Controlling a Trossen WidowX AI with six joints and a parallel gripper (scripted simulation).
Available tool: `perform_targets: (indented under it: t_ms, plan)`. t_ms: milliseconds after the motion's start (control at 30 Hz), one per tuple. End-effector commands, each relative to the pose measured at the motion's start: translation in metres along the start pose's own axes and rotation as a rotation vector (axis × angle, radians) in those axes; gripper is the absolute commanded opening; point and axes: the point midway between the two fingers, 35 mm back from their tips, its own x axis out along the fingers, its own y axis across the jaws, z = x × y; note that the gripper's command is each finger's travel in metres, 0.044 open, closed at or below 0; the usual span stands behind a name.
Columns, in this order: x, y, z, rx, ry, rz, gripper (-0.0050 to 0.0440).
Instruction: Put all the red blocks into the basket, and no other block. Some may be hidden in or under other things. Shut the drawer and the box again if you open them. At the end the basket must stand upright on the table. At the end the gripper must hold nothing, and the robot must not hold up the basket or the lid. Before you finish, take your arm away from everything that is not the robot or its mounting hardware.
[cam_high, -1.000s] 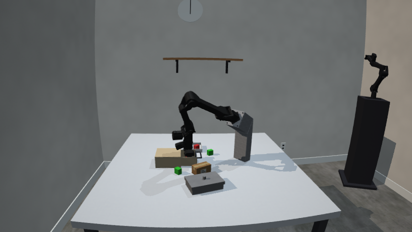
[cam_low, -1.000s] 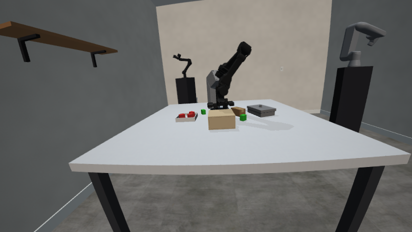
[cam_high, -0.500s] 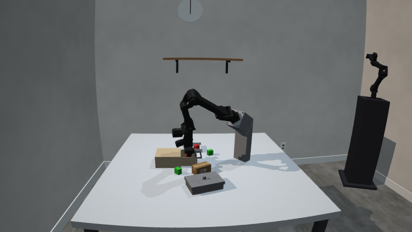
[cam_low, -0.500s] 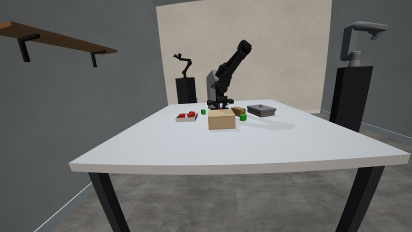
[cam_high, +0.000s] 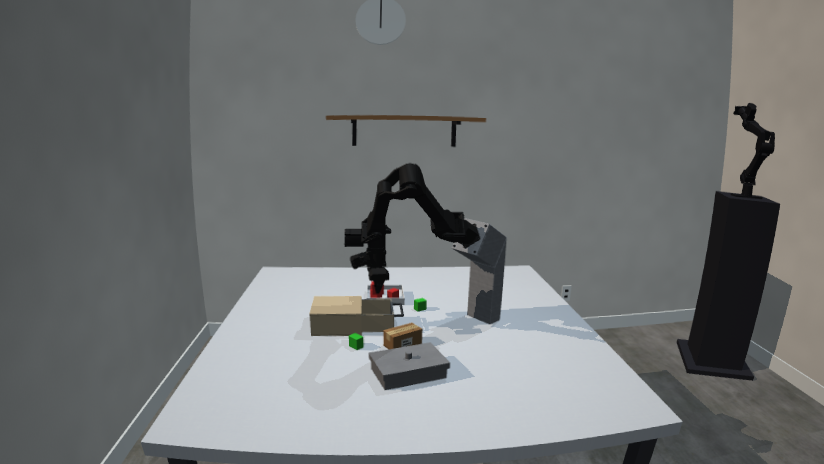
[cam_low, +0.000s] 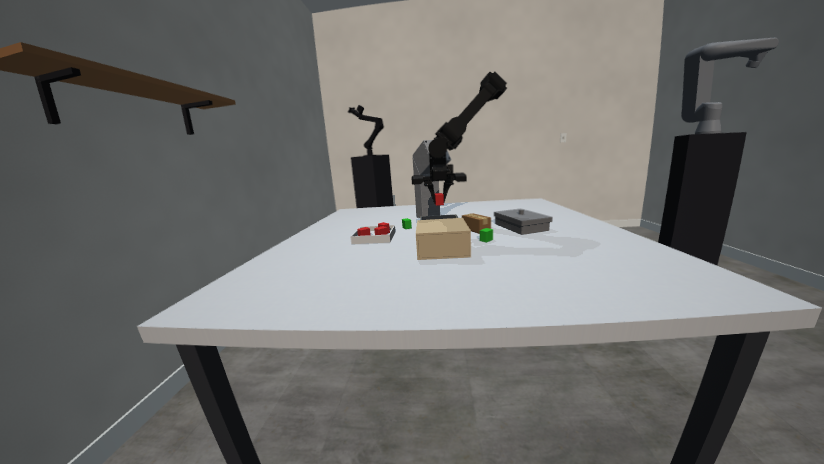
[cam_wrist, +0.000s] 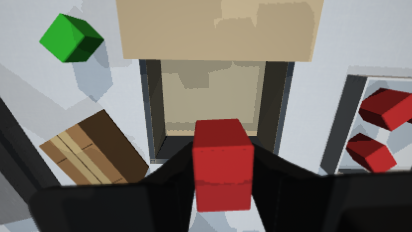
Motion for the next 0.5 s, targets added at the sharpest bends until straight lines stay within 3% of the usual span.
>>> perform_targets:
  t_ms: [0, 67, 467]
  plan:
    - [-0.01, 0.004, 0.002, -0.01, -0.007, 0.01, 0.0]
    - [-0.01, 0.004, 0.002, -0.01, -0.007, 0.01, 0.0]
    - [-0.008, -0.115, 0.001, 0.364, -0.005, 0.011, 0.0]
